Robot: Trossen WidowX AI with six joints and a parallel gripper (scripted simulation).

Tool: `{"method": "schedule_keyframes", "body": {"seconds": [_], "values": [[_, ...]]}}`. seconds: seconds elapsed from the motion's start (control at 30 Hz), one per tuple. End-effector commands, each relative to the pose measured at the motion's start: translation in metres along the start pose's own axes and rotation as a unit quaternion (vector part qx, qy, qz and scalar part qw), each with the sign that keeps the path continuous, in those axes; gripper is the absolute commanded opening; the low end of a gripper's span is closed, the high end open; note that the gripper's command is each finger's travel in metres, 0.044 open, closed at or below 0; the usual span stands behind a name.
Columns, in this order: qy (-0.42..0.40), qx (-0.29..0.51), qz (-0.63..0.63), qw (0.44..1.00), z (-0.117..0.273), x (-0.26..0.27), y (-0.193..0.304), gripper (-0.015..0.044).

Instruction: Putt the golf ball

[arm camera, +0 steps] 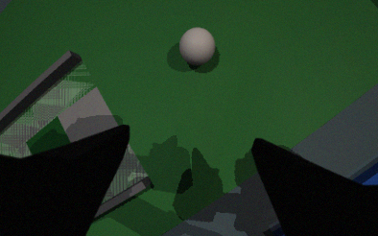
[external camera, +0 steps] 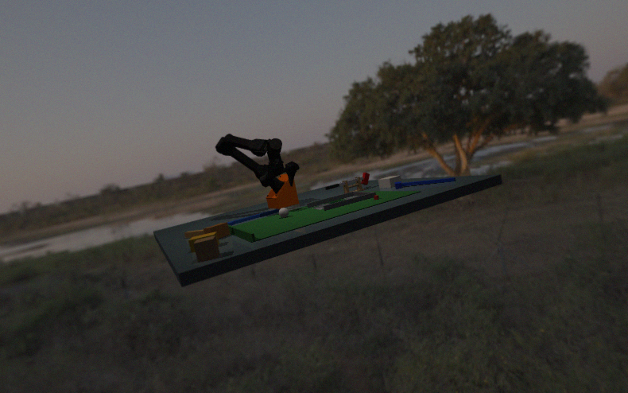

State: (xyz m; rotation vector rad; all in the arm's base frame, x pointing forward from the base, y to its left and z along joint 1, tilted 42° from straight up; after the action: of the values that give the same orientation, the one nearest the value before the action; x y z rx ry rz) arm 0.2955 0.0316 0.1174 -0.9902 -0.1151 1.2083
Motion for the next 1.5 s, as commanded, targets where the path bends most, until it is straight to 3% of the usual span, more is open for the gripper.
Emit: {"method": "schedule_keyframes", "body": {"seconds": [0.0, 0.13, 0.27, 0.47, 0.73, 1.0, 1.47], "values": [[-0.001, 0.001, 0.006, 1.0, 0.0, 0.001, 0.0, 0.0426], [-0.035, 0.026, 0.143, 0.989, 0.001, 0.031, 0.012, 0.044], [-0.104, 0.062, 0.403, 0.907, 0.008, 0.087, 0.046, 0.044], [-0.203, 0.082, 0.726, 0.652, 0.024, 0.152, 0.114, 0.044], [-0.283, 0.075, 0.902, 0.318, 0.043, 0.187, 0.196, 0.044], [-0.287, 0.075, 0.906, 0.302, 0.042, 0.188, 0.201, 0.044], [-0.286, 0.075, 0.906, 0.302, 0.002, 0.18, 0.221, 0.044]]}}
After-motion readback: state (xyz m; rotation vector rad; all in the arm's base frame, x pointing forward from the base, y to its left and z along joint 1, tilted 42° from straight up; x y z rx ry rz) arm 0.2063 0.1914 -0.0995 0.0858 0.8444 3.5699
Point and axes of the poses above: the point midway between the two fingers, 35 mm back from their tips, its own z axis back along the fingers, its own x axis across the jaws, y = z × x, the point moved 3 cm from there along z, back along the fingers, and after that the axes turned 11 degrees about z, right-handed, at the moved point
